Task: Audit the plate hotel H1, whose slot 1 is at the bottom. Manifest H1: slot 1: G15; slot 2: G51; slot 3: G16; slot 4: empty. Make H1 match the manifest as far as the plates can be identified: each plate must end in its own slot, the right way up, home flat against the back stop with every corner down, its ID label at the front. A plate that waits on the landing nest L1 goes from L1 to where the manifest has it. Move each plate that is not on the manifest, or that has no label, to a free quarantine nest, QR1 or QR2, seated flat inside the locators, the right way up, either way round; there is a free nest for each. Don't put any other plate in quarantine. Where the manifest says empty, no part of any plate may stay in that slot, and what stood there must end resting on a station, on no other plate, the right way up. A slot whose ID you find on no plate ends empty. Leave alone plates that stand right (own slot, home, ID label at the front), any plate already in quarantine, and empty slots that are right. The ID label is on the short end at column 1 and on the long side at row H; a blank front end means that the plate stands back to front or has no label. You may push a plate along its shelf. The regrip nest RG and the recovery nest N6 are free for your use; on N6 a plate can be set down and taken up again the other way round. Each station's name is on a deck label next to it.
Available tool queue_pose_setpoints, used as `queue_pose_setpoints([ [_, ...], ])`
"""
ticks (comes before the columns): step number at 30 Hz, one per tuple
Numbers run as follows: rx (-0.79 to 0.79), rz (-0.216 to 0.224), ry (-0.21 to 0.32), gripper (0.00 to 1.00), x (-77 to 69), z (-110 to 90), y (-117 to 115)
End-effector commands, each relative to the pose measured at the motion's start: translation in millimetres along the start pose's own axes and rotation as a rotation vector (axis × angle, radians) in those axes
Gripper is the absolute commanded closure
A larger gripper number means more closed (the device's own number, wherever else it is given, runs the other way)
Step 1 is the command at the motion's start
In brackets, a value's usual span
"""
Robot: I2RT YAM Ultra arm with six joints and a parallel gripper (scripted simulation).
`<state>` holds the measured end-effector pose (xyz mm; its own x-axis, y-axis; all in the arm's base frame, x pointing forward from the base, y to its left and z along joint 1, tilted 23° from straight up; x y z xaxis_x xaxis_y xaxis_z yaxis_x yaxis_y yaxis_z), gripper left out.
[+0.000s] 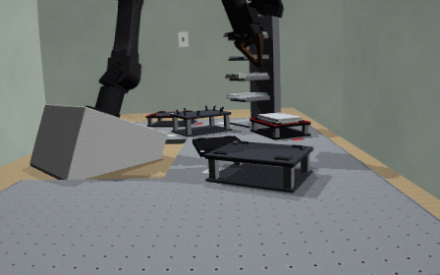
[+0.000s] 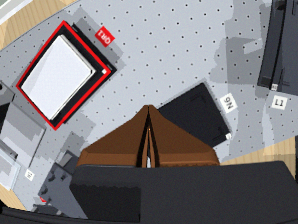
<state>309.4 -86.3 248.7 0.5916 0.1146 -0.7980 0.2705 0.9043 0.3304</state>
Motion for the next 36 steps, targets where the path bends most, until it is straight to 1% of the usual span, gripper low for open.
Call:
queue_pose_setpoints([
  [1, -0.087, -0.012, 0.062, 1.00, -7.0, -9.2, -5.8],
  [4, -0.091, -0.013, 0.066, 1.00, -7.9, -11.1, -8.2],
  [6, -0.130, -0.016, 0.102, 1.00, -10.1, -14.0, -12.6],
  [9, -0.133, -0.017, 0.105, 1.00, -12.9, -19.1, -18.2],
  [11, -0.172, -0.016, 0.142, 1.00, -15.4, -22.1, -22.2],
  [12, -0.174, -0.016, 0.145, 1.00, -16.7, -24.3, -24.3],
  [14, -0.213, -0.012, 0.182, 1.00, -19.4, -27.4, -28.1],
  [16, -0.215, -0.011, 0.184, 1.00, -21.9, -31.2, -31.4],
  [18, -0.253, -0.002, 0.220, 1.00, -24.9, -34.4, -34.9],
  [20, -0.253, -0.002, 0.220, 1.00, -24.9, -34.4, -34.9],
  [22, -0.290, 0.012, 0.255, 1.00, -28.1, -37.8, -38.2],
  [25, -0.292, 0.012, 0.258, 1.00, -32.4, -43.4, -42.1],
  [27, -0.329, 0.031, 0.292, 1.00, -35.9, -46.9, -45.0],
  [28, -0.330, 0.031, 0.292, 1.00, -37.9, -49.2, -46.3],
  [31, -0.366, 0.053, 0.325, 1.00, -43.7, -55.0, -50.1],
  [35, -0.366, 0.053, 0.325, 1.00, -53.9, -51.9, -50.1],
  [36, -0.366, 0.053, 0.325, 1.00, -53.9, -51.9, -50.1],
])
Point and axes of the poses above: the point where the finger pads meet when closed, its own x axis out along the fingers, its own y axis across the jaws, z = x × y, the point moved 4 cm from there along -x, back along the fingers, and after that the axes turned 14 degrees about -x, right-handed, at the moved point
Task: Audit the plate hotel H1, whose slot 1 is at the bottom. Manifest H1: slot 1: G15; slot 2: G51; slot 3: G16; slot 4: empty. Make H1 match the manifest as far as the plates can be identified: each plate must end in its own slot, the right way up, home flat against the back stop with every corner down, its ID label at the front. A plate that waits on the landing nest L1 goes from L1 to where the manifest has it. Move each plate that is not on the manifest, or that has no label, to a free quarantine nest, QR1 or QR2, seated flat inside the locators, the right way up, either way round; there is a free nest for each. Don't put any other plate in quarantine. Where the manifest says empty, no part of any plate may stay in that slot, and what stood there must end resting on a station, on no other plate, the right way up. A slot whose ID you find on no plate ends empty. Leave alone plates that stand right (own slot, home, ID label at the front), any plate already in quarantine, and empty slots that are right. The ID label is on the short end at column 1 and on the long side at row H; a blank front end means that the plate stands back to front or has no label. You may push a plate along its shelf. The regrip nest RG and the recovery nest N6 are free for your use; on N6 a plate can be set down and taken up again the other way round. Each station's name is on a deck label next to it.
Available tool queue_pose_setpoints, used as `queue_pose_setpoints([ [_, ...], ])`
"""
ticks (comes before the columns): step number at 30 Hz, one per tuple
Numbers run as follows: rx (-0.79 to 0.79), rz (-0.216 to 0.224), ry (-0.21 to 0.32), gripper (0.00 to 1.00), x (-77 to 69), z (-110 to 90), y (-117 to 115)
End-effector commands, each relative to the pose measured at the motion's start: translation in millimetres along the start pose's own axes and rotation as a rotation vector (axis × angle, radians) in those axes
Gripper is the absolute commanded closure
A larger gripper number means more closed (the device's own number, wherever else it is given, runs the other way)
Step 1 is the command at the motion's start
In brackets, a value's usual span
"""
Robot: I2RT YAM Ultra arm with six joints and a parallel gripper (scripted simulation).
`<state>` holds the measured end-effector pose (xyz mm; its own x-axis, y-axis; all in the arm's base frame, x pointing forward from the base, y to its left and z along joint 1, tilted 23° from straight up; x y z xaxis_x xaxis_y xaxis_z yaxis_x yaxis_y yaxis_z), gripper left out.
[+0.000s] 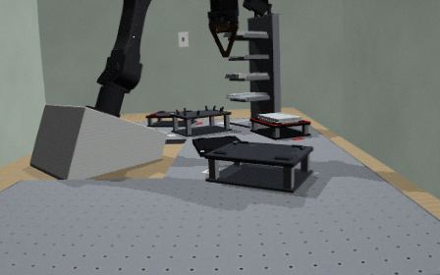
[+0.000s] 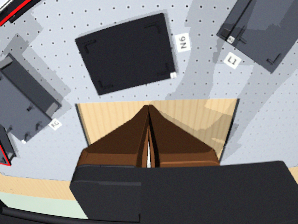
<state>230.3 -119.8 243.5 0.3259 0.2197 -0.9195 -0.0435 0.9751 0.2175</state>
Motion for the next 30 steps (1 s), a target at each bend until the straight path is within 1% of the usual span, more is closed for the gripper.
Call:
queue_pose_setpoints([
  [1, -0.026, 0.015, 0.012, 1.00, -6.2, -3.8, 4.7],
  [5, -0.026, 0.015, 0.012, 1.00, -15.9, -4.1, 4.6],
  [7, -0.026, 0.015, 0.012, 1.00, -15.8, -4.1, 4.6],
  [16, -0.026, 0.016, 0.011, 1.00, -16.3, 4.1, 33.5],
  [18, -0.026, 0.016, 0.011, 1.00, -16.3, 4.1, 33.5],
  [27, -0.026, 0.016, 0.011, 1.00, -16.8, 12.2, 62.5],
  [30, -0.048, 0.019, -0.035, 1.00, -17.0, 11.1, 72.3],
])
Point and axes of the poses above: the point where the finger pads meet when closed, its own x axis out along the fingers, its own y axis across the jaws, z = x × y, the point moved 4 cm from there along -x, back along the fingers, and after that the axes turned 14 degrees about -x, right-handed, at the moved point
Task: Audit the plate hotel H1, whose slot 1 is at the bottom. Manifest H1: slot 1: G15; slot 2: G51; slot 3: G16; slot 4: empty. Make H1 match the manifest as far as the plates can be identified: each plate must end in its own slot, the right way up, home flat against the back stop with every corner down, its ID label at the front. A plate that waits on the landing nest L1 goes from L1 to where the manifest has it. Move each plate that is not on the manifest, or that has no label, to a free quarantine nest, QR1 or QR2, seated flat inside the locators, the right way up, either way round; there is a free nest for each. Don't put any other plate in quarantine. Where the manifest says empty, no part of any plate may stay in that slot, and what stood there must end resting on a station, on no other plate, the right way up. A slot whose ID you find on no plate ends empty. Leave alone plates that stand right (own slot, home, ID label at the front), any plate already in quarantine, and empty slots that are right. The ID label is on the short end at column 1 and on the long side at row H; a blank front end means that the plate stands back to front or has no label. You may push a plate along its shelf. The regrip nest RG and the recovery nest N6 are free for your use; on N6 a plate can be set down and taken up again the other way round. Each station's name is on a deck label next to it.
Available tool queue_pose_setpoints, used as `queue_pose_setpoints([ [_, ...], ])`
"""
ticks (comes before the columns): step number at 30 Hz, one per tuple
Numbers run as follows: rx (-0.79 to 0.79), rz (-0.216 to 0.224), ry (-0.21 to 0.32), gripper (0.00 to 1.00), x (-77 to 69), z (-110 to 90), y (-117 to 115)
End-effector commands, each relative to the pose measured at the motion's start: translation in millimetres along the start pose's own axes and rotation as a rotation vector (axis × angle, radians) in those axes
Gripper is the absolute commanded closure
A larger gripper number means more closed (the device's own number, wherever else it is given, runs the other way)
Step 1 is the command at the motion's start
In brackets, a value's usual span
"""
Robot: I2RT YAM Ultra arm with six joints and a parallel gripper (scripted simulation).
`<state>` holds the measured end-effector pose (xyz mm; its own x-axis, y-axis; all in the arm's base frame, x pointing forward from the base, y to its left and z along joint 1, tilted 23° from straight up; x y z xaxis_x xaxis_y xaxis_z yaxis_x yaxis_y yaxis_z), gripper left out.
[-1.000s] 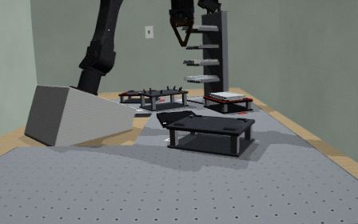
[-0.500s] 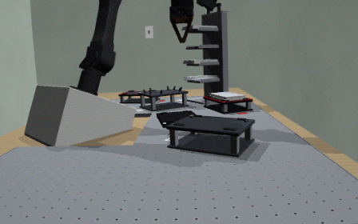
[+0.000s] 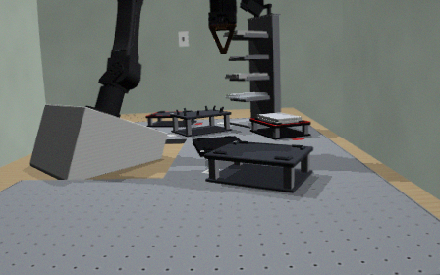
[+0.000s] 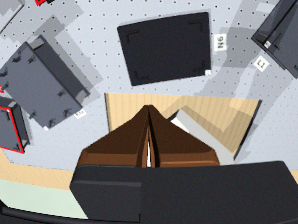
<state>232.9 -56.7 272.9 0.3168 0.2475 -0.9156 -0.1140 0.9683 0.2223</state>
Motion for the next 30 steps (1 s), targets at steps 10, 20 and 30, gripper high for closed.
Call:
queue_pose_setpoints([
  [10, -0.043, -0.007, -0.161, 1.00, -4.0, 0.2, 30.7],
  [20, -0.118, -0.002, -0.311, 1.00, -2.5, -1.0, 63.2],
  [30, -0.178, 0.002, -0.431, 1.00, -0.8, -2.9, 80.8],
])
Point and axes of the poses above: the point where the finger pads meet when closed, its own x axis out along the fingers, its own y axis across the jaws, z = x × y, the point moved 4 cm from there along -x, back along the fingers, and after that the axes turned 14 degrees about -x, right-handed, at the moved point
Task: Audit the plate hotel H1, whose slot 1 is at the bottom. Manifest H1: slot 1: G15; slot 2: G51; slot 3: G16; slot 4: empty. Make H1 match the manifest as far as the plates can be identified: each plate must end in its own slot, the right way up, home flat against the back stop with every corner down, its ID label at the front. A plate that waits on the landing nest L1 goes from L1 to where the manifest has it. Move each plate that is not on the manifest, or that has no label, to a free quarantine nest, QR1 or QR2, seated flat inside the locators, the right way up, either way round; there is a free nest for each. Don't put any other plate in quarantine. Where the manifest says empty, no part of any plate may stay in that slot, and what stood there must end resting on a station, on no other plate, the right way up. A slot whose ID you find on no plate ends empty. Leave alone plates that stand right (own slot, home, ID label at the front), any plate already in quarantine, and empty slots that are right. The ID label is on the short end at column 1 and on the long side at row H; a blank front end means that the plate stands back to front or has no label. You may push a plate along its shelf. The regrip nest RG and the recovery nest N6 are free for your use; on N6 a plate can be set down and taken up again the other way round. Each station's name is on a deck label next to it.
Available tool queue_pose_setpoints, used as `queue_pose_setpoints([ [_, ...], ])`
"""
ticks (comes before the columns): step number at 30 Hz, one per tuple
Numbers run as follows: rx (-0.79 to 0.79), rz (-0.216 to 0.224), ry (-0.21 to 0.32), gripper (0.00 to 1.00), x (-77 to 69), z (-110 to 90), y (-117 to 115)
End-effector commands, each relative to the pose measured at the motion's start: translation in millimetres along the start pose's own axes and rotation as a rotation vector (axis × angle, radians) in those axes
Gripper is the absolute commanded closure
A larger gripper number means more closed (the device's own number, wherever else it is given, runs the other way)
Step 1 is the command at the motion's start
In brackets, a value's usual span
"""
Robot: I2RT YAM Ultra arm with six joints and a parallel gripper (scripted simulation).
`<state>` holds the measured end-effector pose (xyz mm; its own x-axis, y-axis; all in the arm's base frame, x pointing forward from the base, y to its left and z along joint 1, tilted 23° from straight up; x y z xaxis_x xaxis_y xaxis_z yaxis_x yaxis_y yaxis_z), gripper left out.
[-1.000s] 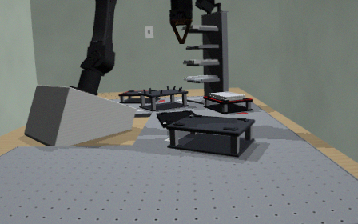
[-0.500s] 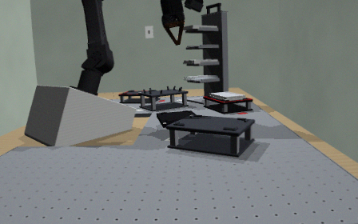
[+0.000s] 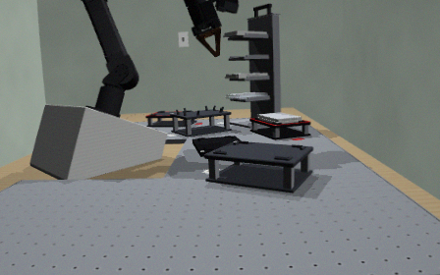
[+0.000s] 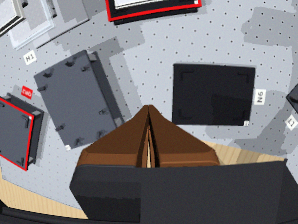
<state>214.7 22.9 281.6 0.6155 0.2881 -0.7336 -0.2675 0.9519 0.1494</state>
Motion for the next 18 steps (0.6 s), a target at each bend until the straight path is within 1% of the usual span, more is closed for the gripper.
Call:
queue_pose_setpoints([
  [1, -0.018, -0.019, -0.090, 1.00, -3.3, 9.8, -1.9],
  [7, -0.063, -0.017, -0.179, 1.00, -2.9, 6.3, -2.1],
  [9, -0.063, -0.017, -0.179, 1.00, -2.9, 6.3, -2.1],
  [18, -0.131, -0.013, -0.313, 1.00, -1.6, 1.2, -2.8],
])
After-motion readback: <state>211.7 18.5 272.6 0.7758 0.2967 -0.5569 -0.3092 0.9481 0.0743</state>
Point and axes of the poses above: the point where the finger pads meet when closed, its own x axis out along the fingers, its own y axis across the jaws, z = x × y, the point moved 4 cm from there along -x, back along the fingers, and after that the axes turned 14 degrees about -x, right-handed, at the moved point
